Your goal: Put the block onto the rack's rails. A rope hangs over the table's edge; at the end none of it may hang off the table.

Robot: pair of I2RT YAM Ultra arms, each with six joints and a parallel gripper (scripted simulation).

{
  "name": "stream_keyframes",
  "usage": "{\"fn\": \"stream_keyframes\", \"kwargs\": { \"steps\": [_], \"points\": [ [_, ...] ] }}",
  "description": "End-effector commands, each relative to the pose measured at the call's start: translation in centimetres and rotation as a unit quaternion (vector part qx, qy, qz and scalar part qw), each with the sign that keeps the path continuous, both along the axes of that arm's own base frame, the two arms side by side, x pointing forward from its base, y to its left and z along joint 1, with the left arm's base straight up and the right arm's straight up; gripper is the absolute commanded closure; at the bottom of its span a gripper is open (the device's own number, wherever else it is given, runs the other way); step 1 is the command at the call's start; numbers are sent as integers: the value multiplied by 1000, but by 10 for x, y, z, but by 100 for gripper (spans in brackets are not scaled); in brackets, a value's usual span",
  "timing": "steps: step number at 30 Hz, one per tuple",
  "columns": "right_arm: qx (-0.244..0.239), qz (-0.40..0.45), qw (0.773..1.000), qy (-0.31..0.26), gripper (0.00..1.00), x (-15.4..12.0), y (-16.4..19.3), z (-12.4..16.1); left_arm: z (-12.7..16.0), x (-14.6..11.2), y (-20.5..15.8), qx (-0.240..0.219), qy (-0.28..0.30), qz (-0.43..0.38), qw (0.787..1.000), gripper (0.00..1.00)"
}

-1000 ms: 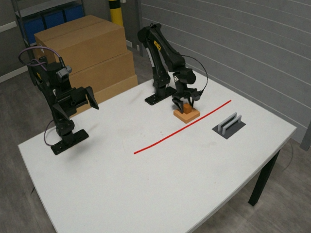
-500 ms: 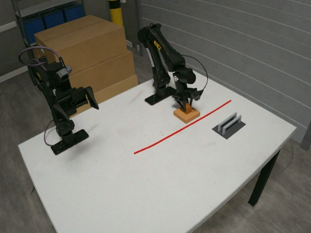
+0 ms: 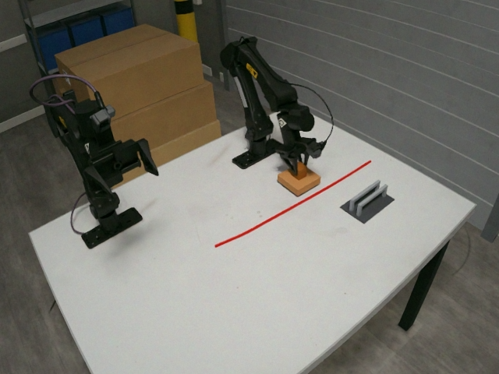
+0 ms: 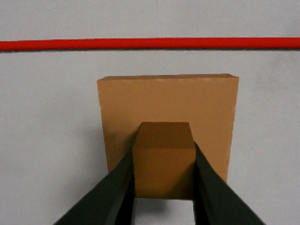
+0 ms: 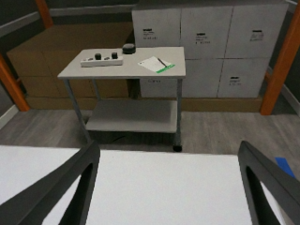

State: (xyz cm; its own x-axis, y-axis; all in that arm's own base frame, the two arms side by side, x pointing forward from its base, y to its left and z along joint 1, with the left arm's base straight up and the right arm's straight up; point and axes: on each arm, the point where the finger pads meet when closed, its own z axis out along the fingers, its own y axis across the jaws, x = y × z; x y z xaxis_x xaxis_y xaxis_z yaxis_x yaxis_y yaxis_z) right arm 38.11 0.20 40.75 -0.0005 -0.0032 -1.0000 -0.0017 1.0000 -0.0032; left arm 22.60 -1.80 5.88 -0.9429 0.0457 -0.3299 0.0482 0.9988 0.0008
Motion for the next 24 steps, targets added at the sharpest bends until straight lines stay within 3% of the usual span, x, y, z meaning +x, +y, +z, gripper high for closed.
{"fn": "stream_keyframes", "kwargs": {
  "steps": [1,24],
  "points": [
    [-5,5,1000,-9,0,-7,2,8,24,12,-1,-3,-35,0,999,100],
    [-5,5,1000,-9,0,-7,2,8,64,15,0,-6,-48,8,999,100]
  ]
}}
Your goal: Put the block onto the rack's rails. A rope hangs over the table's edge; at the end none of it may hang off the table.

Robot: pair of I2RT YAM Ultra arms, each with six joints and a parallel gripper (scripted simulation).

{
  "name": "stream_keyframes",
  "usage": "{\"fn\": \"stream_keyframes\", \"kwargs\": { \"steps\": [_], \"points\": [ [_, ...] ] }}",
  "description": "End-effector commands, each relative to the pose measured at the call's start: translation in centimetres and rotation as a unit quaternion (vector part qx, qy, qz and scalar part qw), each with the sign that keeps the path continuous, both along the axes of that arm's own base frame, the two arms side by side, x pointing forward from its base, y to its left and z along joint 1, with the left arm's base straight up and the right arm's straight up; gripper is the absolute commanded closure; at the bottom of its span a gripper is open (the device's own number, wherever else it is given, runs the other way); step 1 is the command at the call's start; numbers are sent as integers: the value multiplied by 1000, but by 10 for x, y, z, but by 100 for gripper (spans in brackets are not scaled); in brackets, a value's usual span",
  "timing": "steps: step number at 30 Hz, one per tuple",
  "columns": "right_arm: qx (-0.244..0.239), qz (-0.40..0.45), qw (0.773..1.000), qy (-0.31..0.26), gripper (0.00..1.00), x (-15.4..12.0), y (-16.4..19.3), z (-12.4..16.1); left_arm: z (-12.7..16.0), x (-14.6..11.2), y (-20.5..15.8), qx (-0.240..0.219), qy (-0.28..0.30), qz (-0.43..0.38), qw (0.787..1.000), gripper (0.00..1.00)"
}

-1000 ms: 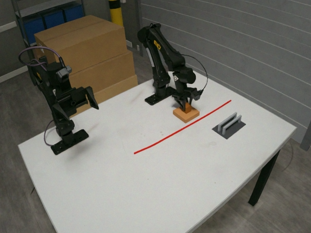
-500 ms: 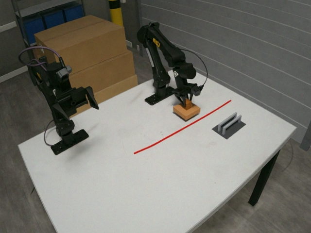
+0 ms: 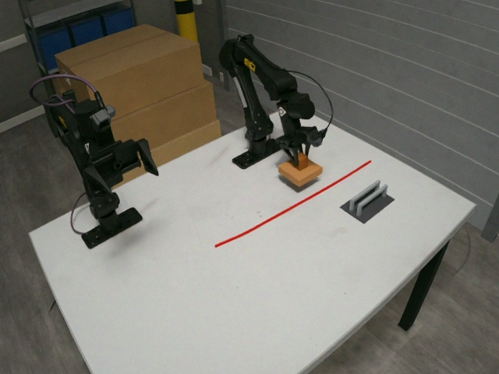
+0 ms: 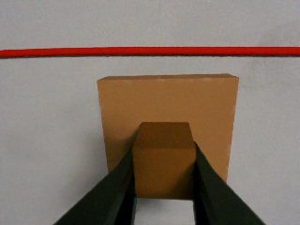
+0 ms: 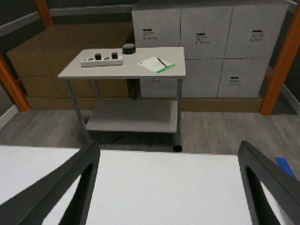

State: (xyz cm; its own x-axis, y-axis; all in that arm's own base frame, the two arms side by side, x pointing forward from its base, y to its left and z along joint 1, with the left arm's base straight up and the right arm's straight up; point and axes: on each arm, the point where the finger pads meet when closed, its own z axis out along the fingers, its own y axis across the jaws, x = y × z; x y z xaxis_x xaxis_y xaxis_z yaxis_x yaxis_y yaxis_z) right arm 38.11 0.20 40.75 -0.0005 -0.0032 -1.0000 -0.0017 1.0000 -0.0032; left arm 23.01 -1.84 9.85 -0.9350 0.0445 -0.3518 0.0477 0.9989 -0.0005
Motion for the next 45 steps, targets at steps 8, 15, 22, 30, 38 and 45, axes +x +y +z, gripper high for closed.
{"fn": "stream_keyframes", "kwargs": {
  "steps": [8,15,22,30,38,45],
  "points": [
    [-5,5,1000,-9,0,-7,2,8,39,10,2,-5,-40,10,999,100],
    [-5,5,1000,-9,0,-7,2,8,45,14,2,-5,-50,10,999,100],
    [-5,5,1000,-9,0,-7,2,8,41,15,2,-5,-40,12,999,100],
    [-5,5,1000,-9,0,-7,2,8,34,13,0,-3,-28,6,1000,100],
    [-5,5,1000,-9,0,-7,2,8,42,13,-1,-5,-43,5,999,100],
    [-5,5,1000,-9,0,-7,2,8,42,12,-3,-5,-44,2,999,100]
  ]
}}
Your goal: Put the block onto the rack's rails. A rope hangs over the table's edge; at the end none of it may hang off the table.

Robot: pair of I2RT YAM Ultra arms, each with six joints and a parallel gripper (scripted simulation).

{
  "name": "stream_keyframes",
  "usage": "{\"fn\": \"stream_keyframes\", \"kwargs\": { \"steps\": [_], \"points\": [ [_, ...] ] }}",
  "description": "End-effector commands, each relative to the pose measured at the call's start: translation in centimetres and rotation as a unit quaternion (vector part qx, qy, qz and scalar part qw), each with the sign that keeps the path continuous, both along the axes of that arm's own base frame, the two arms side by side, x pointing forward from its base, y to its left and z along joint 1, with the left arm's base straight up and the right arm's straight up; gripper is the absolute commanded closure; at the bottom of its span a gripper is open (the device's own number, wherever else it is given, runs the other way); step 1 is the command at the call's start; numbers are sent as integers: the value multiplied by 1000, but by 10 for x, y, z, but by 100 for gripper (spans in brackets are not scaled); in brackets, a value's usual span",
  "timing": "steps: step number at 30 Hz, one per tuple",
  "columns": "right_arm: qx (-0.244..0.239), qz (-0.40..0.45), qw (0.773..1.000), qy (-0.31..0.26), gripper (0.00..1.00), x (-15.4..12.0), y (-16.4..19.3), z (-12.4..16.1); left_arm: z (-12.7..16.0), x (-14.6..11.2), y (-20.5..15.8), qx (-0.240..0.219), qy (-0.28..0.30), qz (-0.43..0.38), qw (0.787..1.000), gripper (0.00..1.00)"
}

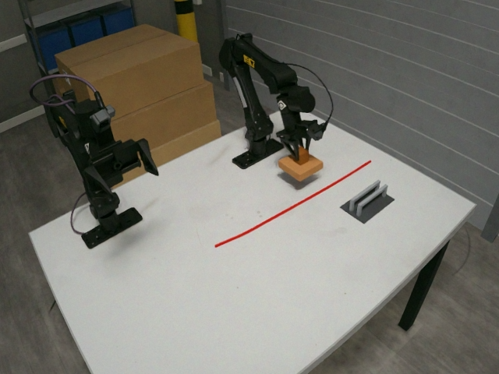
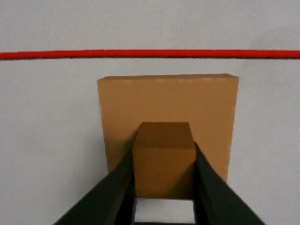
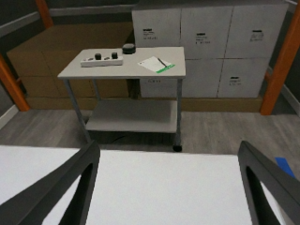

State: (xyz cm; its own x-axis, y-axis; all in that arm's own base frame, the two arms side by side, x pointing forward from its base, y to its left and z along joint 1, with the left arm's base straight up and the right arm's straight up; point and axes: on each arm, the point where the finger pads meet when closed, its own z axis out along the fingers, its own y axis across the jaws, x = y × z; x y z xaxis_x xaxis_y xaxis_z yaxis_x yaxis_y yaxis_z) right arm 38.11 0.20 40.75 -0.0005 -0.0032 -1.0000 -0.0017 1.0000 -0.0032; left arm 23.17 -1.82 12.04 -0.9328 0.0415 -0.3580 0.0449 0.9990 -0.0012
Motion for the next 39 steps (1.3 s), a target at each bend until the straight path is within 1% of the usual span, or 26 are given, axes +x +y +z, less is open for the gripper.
{"fn": "stream_keyframes", "kwargs": {
  "steps": [1,3,8,12,13,14,16,18,23,25,26,29,30,31,33,35,37,39],
  "points": [
    [-5,5,1000,-9,0,-7,2,8,20,10,-3,-5,-40,0,999,100],
    [-5,5,1000,-9,0,-7,2,8,20,10,-3,-5,-40,0,999,100],
    [-5,5,1000,-9,0,-7,2,8,5,1,1,-2,-19,6,1000,100],
    [-5,5,1000,-9,0,-7,2,8,19,9,-1,-4,-38,4,999,100],
    [-5,5,1000,-9,0,-7,2,8,16,9,1,-4,-33,3,999,100],
    [-5,5,1000,-9,0,-7,2,8,18,17,2,-3,-34,2,999,100],
    [-5,5,1000,-9,0,-7,2,8,15,24,2,-1,-23,-2,1000,100],
    [-5,5,1000,-9,0,-7,2,8,15,24,2,-1,-23,-2,1000,100],
    [-5,5,1000,-9,0,-7,2,8,26,54,10,0,-17,-6,1000,100],
    [-5,5,1000,-9,0,-7,2,8,24,51,12,-1,1,-3,1000,100],
    [-5,5,1000,-9,0,-7,2,8,26,54,12,-1,-5,-3,1000,100],
    [-5,5,1000,-9,0,-7,2,8,30,75,17,-1,-11,-3,1000,100],
    [-5,5,1000,-9,0,-7,2,8,30,78,18,-1,-7,-3,1000,100],
    [-5,5,1000,-9,0,-7,2,8,28,74,19,-1,5,-3,1000,100],
    [-5,5,1000,-9,0,-7,2,8,31,83,20,-2,-4,-1,1000,100],
    [-5,5,1000,-9,0,-7,2,8,31,83,20,-2,-4,-1,1000,100],
    [-5,5,1000,-9,0,-7,2,8,32,99,27,0,-6,0,1000,100],
    [-5,5,1000,-9,0,-7,2,8,31,101,29,-1,5,0,1000,100]
  ]
}}
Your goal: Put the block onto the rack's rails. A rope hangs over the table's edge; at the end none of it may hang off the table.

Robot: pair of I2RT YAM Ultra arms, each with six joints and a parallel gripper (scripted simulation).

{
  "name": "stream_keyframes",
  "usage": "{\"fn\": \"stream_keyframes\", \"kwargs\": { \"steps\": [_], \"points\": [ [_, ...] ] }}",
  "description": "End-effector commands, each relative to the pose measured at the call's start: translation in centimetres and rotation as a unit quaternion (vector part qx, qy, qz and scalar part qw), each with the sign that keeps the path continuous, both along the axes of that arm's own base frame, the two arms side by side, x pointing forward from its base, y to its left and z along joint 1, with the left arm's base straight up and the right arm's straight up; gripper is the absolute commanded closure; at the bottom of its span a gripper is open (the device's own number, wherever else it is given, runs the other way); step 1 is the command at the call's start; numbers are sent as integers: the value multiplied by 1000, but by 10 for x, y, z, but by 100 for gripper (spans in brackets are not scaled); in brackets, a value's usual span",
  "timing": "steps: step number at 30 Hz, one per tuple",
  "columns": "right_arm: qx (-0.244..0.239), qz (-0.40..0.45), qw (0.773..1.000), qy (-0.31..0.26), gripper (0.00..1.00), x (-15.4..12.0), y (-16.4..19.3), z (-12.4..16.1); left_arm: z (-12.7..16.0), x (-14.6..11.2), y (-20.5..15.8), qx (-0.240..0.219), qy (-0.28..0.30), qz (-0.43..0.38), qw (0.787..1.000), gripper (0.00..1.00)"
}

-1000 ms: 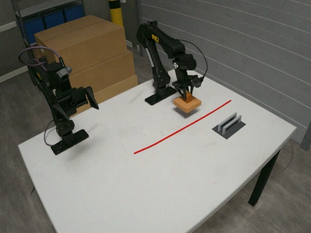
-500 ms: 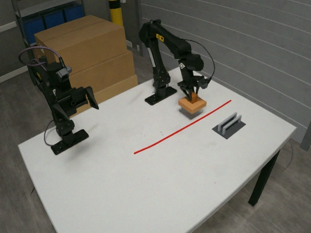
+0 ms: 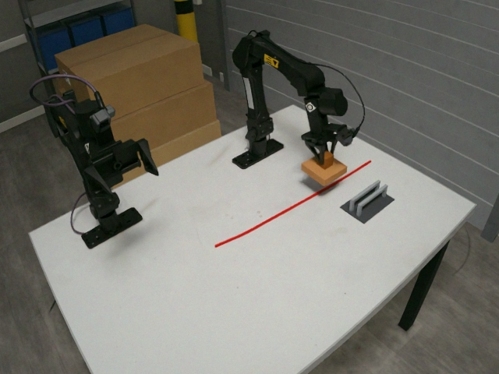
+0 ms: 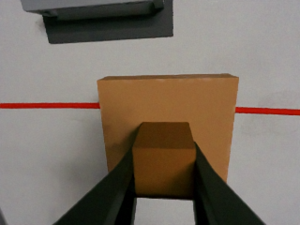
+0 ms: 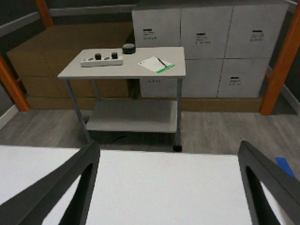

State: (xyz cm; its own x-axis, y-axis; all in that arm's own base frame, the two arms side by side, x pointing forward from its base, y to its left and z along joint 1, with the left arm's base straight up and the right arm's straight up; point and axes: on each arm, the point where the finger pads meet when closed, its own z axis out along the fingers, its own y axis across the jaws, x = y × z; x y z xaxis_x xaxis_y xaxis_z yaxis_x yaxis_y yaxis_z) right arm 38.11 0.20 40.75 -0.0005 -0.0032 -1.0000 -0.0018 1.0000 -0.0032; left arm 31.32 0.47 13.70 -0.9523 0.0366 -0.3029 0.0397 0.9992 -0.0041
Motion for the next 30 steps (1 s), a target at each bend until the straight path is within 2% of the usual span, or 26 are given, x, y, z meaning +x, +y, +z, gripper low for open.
{"fn": "stream_keyframes", "kwargs": {
  "steps": [1,5,8,10,15,18,22,25,26,30],
  "points": [
    [-5,5,1000,-9,0,-7,2,8,16,22,6,-1,-29,-3,1000,100],
    [-5,5,1000,-9,0,-7,2,8,17,48,16,-1,-34,-1,999,100],
    [-5,5,1000,-9,0,-7,2,8,15,51,19,-1,-27,0,1000,100],
    [-5,5,1000,-9,0,-7,2,8,13,67,27,0,-29,1,1000,100],
    [-5,5,1000,-9,0,-7,2,8,13,68,29,-3,-19,0,1000,100],
    [-5,5,1000,-9,0,-7,2,8,8,89,39,-1,-24,2,1000,100],
    [-5,5,1000,-9,0,-7,2,8,7,97,44,-2,-23,2,1000,100],
    [-5,5,1000,-9,0,-7,2,8,2,115,57,-2,-25,3,1000,100],
    [-5,5,1000,-9,0,-7,2,8,-3,111,57,-4,-11,3,1000,100],
    [-5,5,1000,-9,0,-7,2,8,-1,120,60,-3,-23,4,1000,100]
  ]
}}
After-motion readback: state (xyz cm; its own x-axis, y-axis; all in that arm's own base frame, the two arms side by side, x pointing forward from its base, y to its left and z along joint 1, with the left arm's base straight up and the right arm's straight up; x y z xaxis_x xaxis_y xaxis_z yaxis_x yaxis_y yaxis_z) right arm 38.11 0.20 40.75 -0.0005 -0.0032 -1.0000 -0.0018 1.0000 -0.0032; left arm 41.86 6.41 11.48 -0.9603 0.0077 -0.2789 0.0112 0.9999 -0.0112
